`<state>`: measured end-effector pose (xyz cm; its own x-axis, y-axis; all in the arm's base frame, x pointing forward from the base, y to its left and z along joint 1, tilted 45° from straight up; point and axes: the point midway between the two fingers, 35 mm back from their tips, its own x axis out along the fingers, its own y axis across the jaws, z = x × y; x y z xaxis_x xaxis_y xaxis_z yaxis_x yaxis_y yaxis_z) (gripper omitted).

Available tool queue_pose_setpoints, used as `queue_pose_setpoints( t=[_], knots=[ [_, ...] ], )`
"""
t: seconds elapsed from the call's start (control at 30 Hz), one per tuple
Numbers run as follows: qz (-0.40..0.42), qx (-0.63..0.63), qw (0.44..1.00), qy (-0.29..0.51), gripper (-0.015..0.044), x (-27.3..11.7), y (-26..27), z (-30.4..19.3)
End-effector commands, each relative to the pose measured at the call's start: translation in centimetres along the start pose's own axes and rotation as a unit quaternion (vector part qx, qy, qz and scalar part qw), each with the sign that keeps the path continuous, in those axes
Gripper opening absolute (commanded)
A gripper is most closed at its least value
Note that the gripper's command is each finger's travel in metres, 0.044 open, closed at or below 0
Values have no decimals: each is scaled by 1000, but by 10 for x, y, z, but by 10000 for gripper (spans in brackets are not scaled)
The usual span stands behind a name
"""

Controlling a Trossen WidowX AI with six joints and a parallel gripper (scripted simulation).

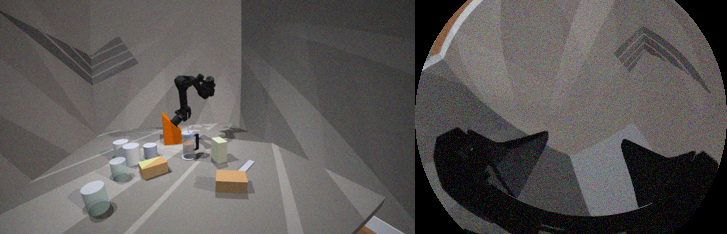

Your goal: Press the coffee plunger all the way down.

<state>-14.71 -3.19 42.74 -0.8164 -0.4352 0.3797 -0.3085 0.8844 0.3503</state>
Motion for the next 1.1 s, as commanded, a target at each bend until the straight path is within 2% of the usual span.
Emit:
queue_pose_setpoints(
  t=[0.0, 0.23, 0.5, 0.67, 0.83, 1.07],
  knots=[
    [66, 27, 997, 3, 440, -4, 28, 0],
    [256, 148, 954, -51, 440, -47, 110, 32],
    [487, 282, 827, -19, 440, -151, 176, 48],
    [603, 345, 717, 52, 440, -229, 186, 47],
    [690, 386, 593, 154, 440, -306, 171, 39],
    [741, 410, 407, 344, 440, -396, 112, 22]
  ],
)
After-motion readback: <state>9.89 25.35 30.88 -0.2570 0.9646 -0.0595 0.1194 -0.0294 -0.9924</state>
